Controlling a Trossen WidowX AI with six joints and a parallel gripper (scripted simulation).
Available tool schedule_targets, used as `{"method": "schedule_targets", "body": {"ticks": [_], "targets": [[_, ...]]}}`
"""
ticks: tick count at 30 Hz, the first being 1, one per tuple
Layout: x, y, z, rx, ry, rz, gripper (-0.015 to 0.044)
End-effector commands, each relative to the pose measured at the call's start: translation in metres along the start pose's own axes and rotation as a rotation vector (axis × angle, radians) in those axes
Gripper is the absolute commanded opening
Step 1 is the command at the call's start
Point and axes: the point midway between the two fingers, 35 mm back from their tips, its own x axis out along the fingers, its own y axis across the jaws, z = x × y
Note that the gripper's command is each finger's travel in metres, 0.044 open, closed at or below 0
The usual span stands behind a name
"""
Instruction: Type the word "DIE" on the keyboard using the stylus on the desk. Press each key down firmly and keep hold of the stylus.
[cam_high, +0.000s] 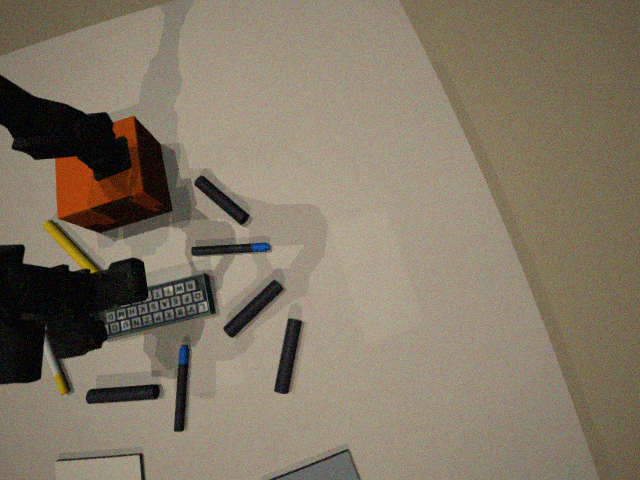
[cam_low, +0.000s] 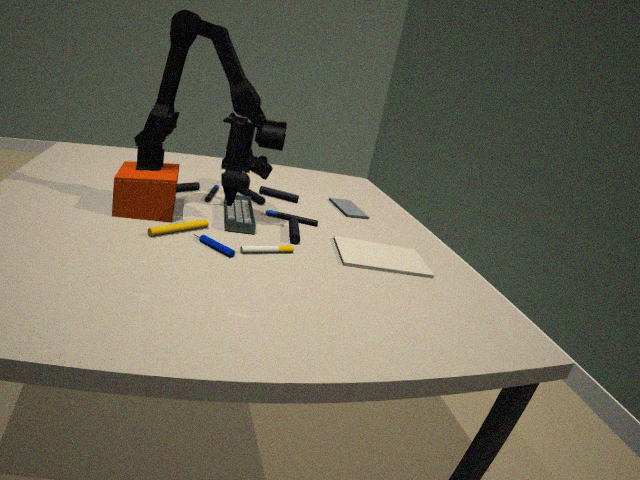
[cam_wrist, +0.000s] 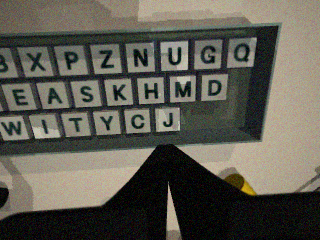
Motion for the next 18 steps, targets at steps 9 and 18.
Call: {"method": "schedule_targets", "body": {"ticks": [9,18], "targets": [[0.001,0.069,0.0,0.006,0.004,0.008,0.0],[0.001,0.084,-0.002,0.006,0.004,0.009,0.0]]}}
